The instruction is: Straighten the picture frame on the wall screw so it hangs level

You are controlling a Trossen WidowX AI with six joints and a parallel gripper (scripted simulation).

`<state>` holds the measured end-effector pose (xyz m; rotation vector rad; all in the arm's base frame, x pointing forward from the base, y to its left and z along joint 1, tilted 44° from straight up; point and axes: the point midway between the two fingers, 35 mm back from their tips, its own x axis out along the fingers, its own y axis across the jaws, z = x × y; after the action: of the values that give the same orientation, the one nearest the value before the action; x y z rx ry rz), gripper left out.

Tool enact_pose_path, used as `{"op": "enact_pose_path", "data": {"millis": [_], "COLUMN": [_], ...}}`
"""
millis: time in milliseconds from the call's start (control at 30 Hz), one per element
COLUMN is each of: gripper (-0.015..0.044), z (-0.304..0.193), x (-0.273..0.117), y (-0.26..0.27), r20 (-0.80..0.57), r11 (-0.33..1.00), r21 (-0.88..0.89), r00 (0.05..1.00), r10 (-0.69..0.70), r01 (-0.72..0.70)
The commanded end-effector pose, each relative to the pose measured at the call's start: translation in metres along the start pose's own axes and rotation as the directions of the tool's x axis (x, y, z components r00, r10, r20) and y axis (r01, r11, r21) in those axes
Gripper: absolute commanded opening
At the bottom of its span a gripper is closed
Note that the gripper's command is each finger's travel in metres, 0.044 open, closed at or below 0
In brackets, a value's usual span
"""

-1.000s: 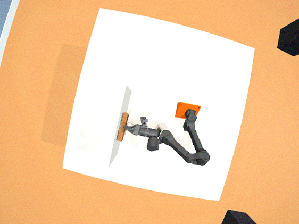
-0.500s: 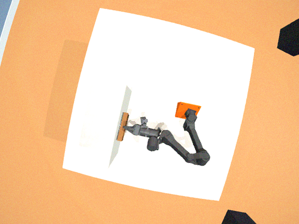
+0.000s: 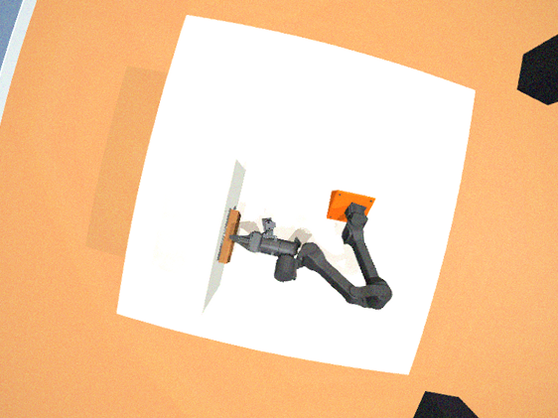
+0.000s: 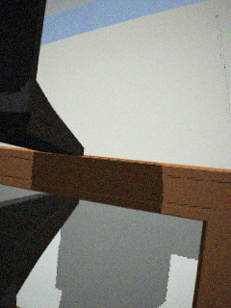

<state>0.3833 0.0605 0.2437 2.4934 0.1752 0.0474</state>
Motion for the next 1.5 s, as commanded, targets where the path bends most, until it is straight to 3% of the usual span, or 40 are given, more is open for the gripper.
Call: {"op": "enact_pose_path", "data": {"millis": [0, 1467], "gripper": [0.0000, 0.0000], "z": [-0.0001, -0.0001], "x": [0.0000, 0.0000], "y": [0.0046, 0.0132], "r20": [0.001, 0.002], "r11": [1.000, 1.000], "r21": [-0.004, -0.005], "r00": [1.000, 1.000], "r10": [0.008, 0.008], "r01": [-0.008, -0.008]}}
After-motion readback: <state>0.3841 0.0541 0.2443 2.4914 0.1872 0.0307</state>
